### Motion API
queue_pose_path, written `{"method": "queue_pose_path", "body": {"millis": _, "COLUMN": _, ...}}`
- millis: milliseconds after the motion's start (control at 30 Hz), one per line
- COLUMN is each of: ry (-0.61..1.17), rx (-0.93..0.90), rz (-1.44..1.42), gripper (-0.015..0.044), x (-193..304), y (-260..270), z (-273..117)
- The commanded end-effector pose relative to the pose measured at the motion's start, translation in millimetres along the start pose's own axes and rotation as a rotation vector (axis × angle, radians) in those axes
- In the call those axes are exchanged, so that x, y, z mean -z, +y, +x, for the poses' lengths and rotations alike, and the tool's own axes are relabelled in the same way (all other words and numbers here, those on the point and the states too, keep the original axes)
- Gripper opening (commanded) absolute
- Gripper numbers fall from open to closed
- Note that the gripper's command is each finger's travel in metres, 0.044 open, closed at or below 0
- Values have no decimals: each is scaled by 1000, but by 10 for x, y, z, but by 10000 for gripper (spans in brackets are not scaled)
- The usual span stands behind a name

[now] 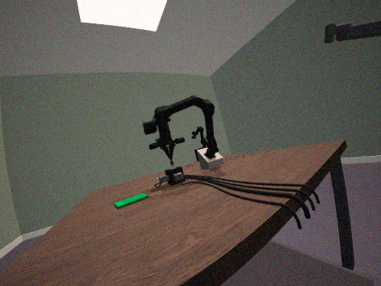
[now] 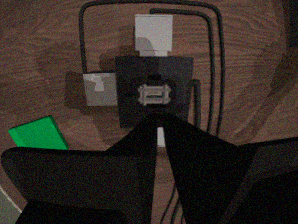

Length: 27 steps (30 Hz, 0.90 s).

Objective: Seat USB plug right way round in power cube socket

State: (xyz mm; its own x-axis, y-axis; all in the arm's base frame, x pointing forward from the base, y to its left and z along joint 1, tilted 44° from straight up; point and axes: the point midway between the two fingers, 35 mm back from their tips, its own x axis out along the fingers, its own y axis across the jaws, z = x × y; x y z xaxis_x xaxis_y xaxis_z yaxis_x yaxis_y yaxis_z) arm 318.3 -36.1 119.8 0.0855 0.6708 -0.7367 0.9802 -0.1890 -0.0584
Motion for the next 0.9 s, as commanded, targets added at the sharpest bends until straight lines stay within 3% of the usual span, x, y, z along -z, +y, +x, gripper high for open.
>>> {"method": "queue_pose_path", "body": {"millis": 0, "ry": -7, "rx": 0, "rz": 3, "gripper": 0, "x": -7, "y": -1, "z": 3}}
{"method": "queue_pose_path", "body": {"millis": 867, "ry": -21, "rx": -1, "rz": 12, "gripper": 0, "x": -22, "y": 1, "z": 34}}
